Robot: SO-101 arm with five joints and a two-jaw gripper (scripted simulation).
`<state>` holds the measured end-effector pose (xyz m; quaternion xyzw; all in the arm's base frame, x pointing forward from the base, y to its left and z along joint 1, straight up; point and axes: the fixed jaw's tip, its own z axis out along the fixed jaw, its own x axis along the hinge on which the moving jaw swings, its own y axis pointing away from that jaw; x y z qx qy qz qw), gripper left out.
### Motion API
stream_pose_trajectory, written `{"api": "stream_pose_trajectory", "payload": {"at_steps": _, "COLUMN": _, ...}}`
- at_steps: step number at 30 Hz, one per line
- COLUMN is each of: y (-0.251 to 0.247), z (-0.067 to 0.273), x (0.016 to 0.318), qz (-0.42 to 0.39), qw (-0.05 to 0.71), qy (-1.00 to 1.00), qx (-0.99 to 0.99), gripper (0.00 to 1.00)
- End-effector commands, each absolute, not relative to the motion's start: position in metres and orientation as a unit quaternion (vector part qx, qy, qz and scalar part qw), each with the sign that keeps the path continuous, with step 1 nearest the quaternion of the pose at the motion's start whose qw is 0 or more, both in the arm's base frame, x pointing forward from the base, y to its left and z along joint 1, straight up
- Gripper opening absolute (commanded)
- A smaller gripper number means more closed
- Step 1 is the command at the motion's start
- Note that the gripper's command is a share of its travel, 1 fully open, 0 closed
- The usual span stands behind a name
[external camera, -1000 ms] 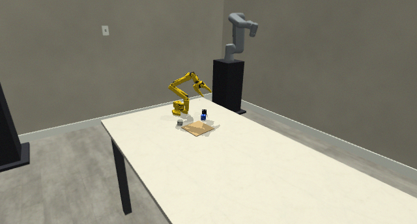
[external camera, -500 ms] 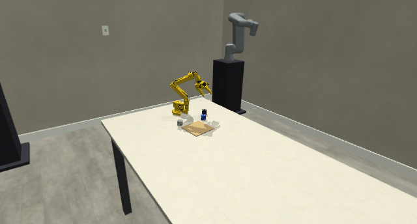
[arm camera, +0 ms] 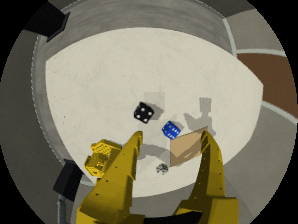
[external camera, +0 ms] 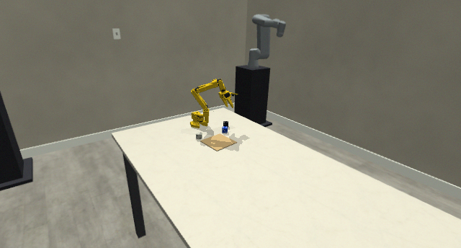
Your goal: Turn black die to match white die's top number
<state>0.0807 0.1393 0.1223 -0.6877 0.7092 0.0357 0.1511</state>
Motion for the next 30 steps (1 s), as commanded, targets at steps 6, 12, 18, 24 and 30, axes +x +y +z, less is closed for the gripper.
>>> {"api": "stream_pose_trajectory", "payload": {"at_steps": 6, "y": 0.150, "z": 0.129, "x": 0.082, "qz": 0.060, "qw": 0.148, "qy": 0.788, "qx": -0.595, "gripper": 0.35}}
{"api": "stream_pose_trajectory", "payload": {"at_steps": 12, "y": 0.155, "z": 0.127, "x": 0.081, "qz": 0.066, "qw": 0.126, "qy": 0.837, "qx": -0.528, "gripper": 0.35}}
{"api": "stream_pose_trajectory", "payload": {"at_steps": 18, "y": 0.158, "z": 0.125, "x": 0.081, "qz": 0.068, "qw": 0.113, "qy": 0.864, "qx": -0.486, "gripper": 0.35}}
{"api": "stream_pose_trajectory", "payload": {"at_steps": 24, "y": 0.159, "z": 0.124, "x": 0.081, "qz": 0.068, "qw": 0.105, "qy": 0.879, "qx": -0.460, "gripper": 0.35}}
{"api": "stream_pose_trajectory", "payload": {"at_steps": 30, "y": 0.160, "z": 0.124, "x": 0.081, "qz": 0.068, "qw": 0.102, "qy": 0.886, "qx": -0.448, "gripper": 0.35}}
